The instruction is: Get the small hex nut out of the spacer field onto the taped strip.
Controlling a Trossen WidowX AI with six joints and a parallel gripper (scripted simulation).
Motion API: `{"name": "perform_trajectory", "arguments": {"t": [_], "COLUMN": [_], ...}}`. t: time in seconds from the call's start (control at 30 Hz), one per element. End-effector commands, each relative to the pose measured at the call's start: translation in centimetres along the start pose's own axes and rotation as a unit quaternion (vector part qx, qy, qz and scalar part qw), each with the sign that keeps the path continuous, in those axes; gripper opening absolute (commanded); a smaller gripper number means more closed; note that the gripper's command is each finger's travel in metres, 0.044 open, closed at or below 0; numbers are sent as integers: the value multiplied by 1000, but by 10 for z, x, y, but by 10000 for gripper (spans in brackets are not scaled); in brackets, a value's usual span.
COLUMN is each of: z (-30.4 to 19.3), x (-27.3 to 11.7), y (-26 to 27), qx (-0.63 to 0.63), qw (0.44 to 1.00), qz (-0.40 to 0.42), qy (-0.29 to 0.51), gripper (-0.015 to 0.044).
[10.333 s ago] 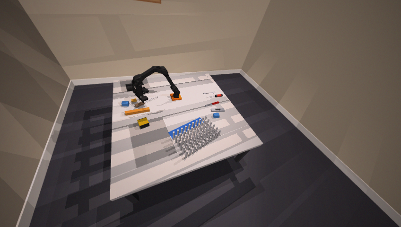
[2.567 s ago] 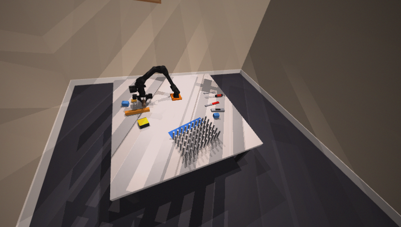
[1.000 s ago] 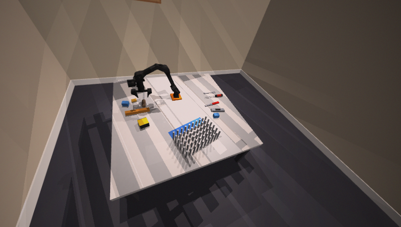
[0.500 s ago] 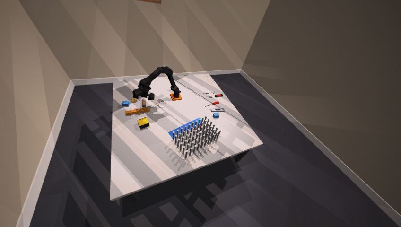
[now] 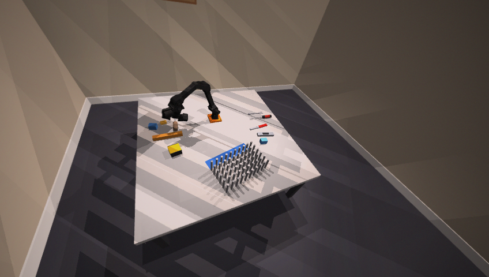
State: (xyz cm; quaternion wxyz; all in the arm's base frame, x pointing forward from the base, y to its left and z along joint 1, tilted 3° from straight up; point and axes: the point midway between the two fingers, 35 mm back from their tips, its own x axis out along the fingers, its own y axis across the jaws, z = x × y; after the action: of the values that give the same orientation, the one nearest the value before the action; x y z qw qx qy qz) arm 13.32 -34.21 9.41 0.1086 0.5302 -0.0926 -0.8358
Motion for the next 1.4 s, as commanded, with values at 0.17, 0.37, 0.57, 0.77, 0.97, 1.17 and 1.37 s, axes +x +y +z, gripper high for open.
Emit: {"name": "perform_trajectory", "arguments": {"t": [0.17,0.37,0.57,0.77,0.97,1.17,1.37], "z": [-2,-6,-10,-14,-18,-21,-25], "x": [5,13,22,31,39,48,57], "y": [0,-2,-4,-7,-9,-13,-16], "qx": [4,4,4,4,4,4,4], "qw": [1000,1000,1000,1000,1000,1000,1000], "qz": [3,3,3,3,3,3,3], "qy": [-2,-2,-2,-2,-2,-2,-2], "gripper": [280,280,280,280,280,280,280]}}
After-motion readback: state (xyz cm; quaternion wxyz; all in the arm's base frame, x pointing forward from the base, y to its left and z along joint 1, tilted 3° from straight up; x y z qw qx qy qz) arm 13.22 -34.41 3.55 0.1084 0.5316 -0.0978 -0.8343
